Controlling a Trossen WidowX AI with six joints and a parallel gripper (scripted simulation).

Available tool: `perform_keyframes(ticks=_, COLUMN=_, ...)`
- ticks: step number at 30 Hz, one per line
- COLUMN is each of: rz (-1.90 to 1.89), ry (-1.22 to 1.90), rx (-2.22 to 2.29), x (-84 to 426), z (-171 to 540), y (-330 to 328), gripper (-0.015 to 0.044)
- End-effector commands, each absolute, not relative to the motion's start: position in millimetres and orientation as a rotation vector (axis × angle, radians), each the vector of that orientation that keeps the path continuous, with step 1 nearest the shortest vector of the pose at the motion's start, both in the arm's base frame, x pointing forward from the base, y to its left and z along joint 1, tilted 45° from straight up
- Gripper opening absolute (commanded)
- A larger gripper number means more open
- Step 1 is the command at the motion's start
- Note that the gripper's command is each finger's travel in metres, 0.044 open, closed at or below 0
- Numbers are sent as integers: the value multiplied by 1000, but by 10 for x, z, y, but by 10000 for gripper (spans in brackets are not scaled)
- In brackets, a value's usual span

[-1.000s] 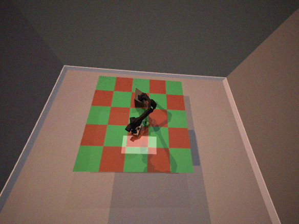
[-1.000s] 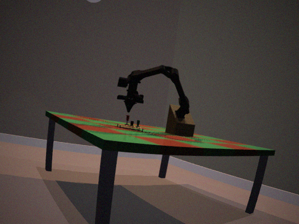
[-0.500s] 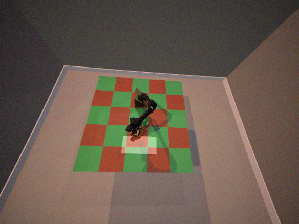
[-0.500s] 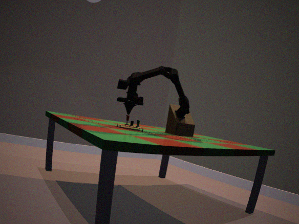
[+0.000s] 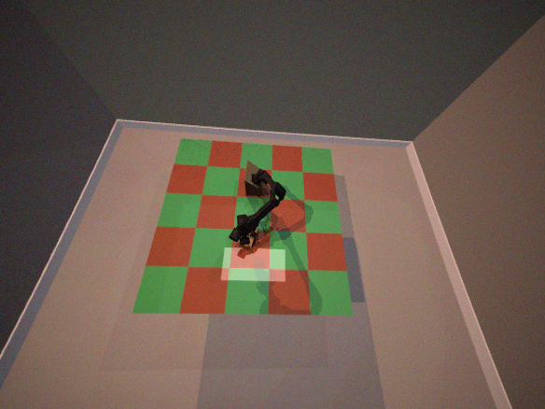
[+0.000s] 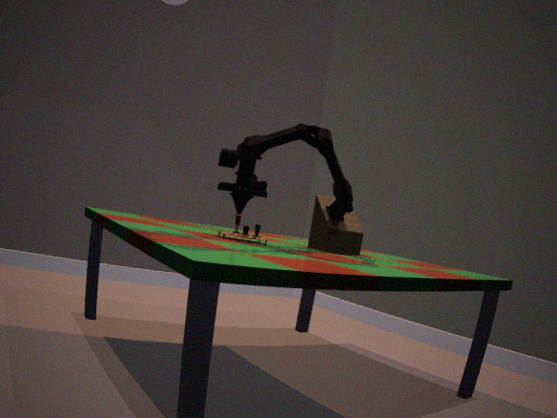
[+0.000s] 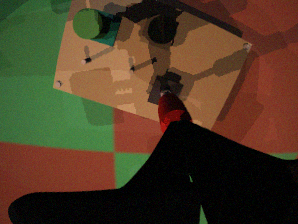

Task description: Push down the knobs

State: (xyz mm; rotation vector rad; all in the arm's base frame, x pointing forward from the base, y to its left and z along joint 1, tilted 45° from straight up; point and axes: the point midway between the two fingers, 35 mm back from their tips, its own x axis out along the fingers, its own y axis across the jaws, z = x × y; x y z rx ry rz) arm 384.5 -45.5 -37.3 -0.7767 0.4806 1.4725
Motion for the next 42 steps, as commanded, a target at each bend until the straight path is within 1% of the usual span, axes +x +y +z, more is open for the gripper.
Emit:
perform_keyframes(ticks=1, rz=1472, ry=481, rx=-771, x=3843, z=-388, y=-439, gripper=0)
perform_keyframes(ticks=42, rz=1472, ry=480, rx=-771, x=3848, z=-443, y=-384, gripper=0)
